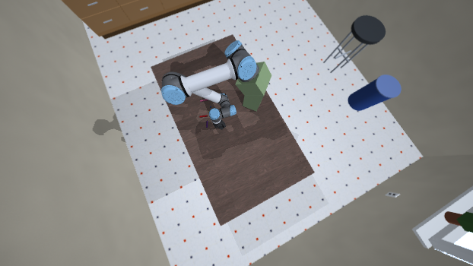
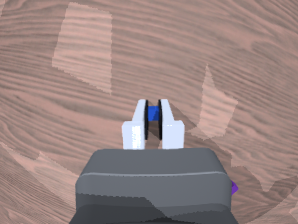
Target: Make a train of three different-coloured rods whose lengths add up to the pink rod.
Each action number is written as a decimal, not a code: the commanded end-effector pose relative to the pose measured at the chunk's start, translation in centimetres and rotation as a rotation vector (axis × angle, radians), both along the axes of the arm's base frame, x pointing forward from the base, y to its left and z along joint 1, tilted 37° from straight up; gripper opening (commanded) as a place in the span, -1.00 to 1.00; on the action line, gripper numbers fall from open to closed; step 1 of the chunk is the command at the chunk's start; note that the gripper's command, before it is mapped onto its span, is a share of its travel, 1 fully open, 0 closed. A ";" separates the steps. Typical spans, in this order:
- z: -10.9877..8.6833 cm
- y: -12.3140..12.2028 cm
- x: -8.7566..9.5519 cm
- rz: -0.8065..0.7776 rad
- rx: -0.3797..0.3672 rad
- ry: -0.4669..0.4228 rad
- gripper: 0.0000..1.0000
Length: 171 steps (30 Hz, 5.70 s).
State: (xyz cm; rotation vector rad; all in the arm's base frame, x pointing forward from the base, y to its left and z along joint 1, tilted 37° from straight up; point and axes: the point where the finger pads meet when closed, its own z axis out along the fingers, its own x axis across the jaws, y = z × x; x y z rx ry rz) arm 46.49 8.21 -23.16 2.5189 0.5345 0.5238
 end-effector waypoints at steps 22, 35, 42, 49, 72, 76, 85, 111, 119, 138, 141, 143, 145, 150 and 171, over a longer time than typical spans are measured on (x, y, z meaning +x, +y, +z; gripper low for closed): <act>4.8 2.4 -2.7 0.001 0.000 -0.001 -0.52; 8.0 4.0 -4.5 0.001 0.000 -0.001 -0.52; 8.0 4.0 -4.6 0.001 0.000 -0.001 -0.52; 8.1 3.8 -4.5 0.004 -0.001 0.001 -0.52; 16.3 -7.8 0.5 0.234 -0.121 0.125 -0.52; 18.4 -11.0 1.0 0.290 -0.158 0.147 -0.52; 20.3 -13.9 1.2 0.341 -0.197 0.167 -0.52; 19.2 -14.5 1.8 0.342 -0.196 0.168 -0.52; 16.7 -15.8 3.4 0.342 -0.196 0.168 -0.52; 13.4 -17.4 5.3 0.342 -0.196 0.168 -0.52; 13.4 -17.4 5.4 0.342 -0.196 0.168 -0.52; 13.4 -17.4 5.4 0.342 -0.196 0.168 -0.52; 13.4 -17.4 5.4 0.342 -0.196 0.168 -0.52; 13.4 -17.4 5.4 0.342 -0.196 0.168 -0.52; 13.4 -17.4 5.4 0.342 -0.196 0.168 -0.52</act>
